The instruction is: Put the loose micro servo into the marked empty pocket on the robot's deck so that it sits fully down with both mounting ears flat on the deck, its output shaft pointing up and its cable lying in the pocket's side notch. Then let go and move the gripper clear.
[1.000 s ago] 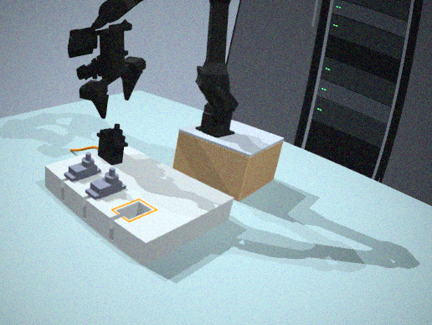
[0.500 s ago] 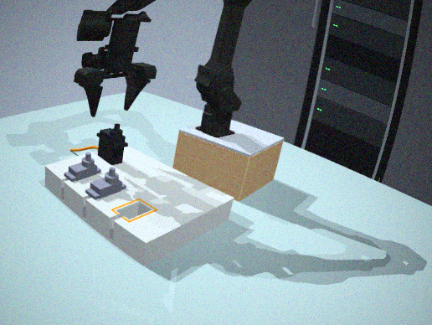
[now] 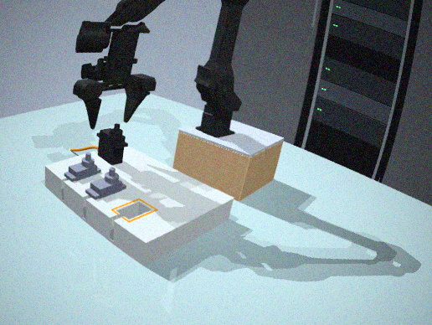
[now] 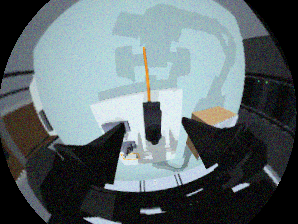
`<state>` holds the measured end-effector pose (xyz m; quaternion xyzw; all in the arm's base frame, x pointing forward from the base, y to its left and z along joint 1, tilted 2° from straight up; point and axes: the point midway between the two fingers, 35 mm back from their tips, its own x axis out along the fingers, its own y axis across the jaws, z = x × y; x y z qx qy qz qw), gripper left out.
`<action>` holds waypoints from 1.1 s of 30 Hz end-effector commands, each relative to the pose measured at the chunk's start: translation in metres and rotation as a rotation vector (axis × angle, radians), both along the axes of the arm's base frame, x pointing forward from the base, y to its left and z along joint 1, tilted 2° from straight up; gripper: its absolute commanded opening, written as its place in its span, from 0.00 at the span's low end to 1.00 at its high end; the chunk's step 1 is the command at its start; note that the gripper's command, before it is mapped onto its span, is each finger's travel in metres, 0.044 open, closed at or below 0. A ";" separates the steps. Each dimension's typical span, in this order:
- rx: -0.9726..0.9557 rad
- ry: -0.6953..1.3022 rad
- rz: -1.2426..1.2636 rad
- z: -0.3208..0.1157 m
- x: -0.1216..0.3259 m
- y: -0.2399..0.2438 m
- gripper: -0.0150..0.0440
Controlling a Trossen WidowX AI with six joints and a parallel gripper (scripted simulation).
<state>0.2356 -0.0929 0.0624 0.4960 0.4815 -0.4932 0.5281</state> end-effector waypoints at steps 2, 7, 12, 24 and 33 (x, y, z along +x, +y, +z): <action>0.005 -0.003 -0.005 -0.005 0.001 0.001 1.00; 0.005 -0.003 -0.005 -0.013 0.001 0.000 1.00; 0.005 -0.003 -0.005 -0.021 0.001 0.000 1.00; 0.005 -0.003 -0.005 -0.022 0.001 0.000 0.56; 0.005 -0.003 -0.005 -0.021 0.001 0.000 0.35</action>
